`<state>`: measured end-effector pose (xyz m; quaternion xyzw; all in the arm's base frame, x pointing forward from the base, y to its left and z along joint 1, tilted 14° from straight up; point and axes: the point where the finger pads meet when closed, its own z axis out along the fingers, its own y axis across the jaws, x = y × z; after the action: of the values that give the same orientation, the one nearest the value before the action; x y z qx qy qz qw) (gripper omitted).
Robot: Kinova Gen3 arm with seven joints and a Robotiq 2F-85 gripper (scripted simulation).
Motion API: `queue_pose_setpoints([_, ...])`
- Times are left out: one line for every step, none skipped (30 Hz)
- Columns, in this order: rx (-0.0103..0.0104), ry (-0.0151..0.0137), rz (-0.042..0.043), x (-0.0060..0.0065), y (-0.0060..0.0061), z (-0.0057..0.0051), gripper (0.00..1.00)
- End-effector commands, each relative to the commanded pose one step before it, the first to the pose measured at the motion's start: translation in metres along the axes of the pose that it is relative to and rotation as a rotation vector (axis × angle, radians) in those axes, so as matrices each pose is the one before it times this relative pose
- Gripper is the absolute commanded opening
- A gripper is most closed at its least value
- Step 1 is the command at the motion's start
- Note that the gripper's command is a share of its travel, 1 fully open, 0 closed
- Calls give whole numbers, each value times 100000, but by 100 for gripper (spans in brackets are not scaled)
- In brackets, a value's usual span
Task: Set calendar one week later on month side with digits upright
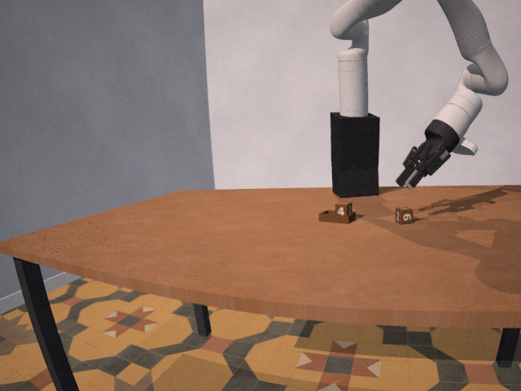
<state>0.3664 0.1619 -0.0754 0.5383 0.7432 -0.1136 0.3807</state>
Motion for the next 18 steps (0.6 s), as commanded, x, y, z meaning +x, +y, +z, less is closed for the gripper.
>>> queue_pose_setpoints([13,-22,1,114,-7,95,46])
queue_pose_setpoints([0,0,0,0,0,0,46])
queue_pose_setpoints([0,0,0,0,0,0,46])
queue_pose_setpoints([0,0,0,58,0,59,46])
queue_pose_setpoints([1,0,0,65,0,65,46])
queue_pose_setpoints([0,0,0,72,0,72,46])
queue_pose_setpoints([0,0,0,78,0,78,46])
queue_pose_setpoints([0,0,0,84,0,85,46])
queue_pose_setpoints([0,0,0,91,0,90,46])
queue_pose_setpoints([0,0,0,97,0,96,46])
queue_pose_setpoints([0,0,0,102,0,102,46])
queue_pose_setpoints([0,0,0,107,0,108,46])
queue_pose_setpoints([1,0,0,113,0,113,46])
queue_pose_setpoints([0,0,0,117,0,118,46])
queue_pose_setpoints([0,0,0,122,0,122,46])
queue_pose_setpoints([0,0,0,126,0,126,46])
queue_pose_setpoints([-1,0,0,129,0,130,46])
queue_pose_setpoints([1,0,0,133,0,132,46])
